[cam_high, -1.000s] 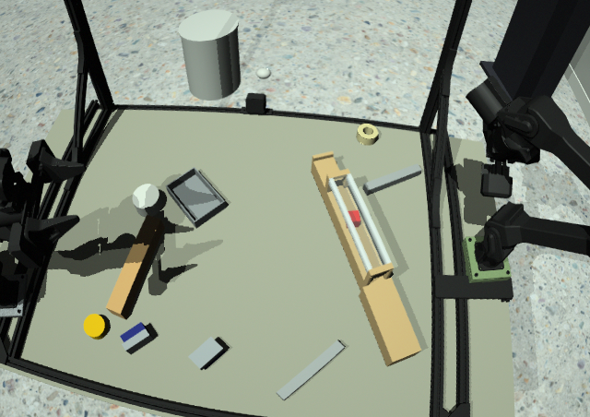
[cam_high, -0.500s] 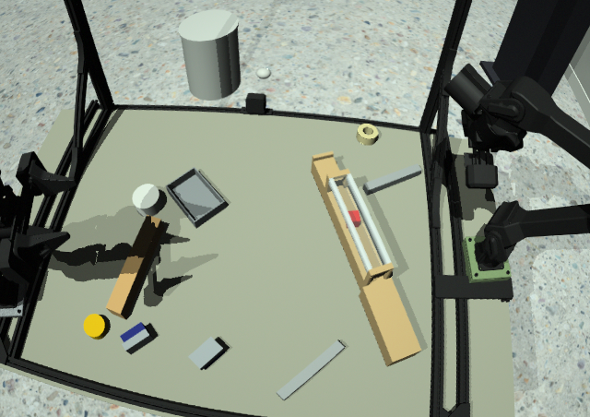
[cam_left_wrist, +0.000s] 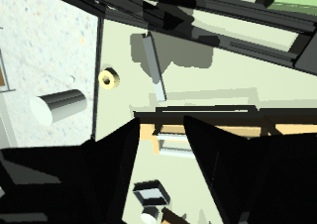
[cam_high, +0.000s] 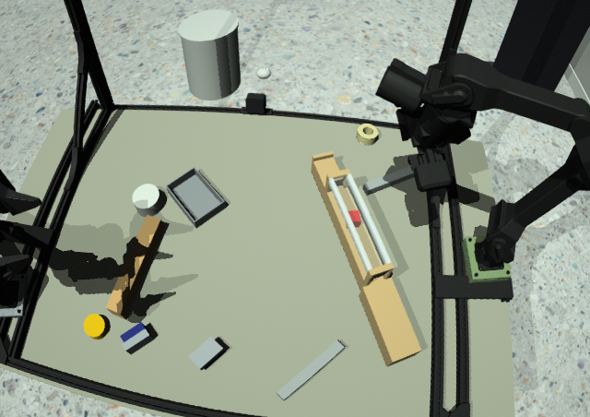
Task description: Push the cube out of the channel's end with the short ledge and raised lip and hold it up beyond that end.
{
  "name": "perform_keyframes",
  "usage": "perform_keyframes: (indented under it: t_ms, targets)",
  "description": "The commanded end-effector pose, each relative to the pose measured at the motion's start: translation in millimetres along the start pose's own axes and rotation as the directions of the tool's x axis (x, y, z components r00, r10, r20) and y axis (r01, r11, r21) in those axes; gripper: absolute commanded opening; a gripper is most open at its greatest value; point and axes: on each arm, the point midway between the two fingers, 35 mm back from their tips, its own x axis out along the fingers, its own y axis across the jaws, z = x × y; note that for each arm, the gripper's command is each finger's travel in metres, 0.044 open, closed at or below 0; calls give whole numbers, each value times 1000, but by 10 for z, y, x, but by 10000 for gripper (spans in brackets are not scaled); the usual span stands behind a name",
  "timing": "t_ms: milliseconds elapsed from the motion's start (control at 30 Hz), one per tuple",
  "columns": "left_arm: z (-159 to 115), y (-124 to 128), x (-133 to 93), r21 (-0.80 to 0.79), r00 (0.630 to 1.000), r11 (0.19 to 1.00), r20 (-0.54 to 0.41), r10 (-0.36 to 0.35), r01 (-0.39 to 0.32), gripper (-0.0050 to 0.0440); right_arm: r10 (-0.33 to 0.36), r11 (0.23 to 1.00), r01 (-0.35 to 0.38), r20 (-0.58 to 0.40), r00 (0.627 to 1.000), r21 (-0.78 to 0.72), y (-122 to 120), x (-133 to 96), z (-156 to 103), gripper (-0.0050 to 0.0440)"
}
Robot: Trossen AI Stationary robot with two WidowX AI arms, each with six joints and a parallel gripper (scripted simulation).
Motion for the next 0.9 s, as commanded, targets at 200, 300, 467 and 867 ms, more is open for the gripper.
perform_keyframes:
  t_ms: [200,300,467,867]
  targets:
    - [-1339,-703,-97,-213,985,969,-95,-146,123,200,4,1000,-4,0,1000,-7,-79,-479,212,400]
    - [-1559,-934,-106,-256,979,956,-99,-176,146,200,4,1000,-4,-3,1000,-6,-67,-566,236,400]
    - [-1916,-1439,-118,-333,969,924,-96,-229,186,200,4,1000,-4,-6,1000,-3,-21,-718,279,400]
    - [-2354,-2693,-101,-480,946,839,-53,-321,258,200,4,1000,-3,-12,1000,4,159,-963,348,400]
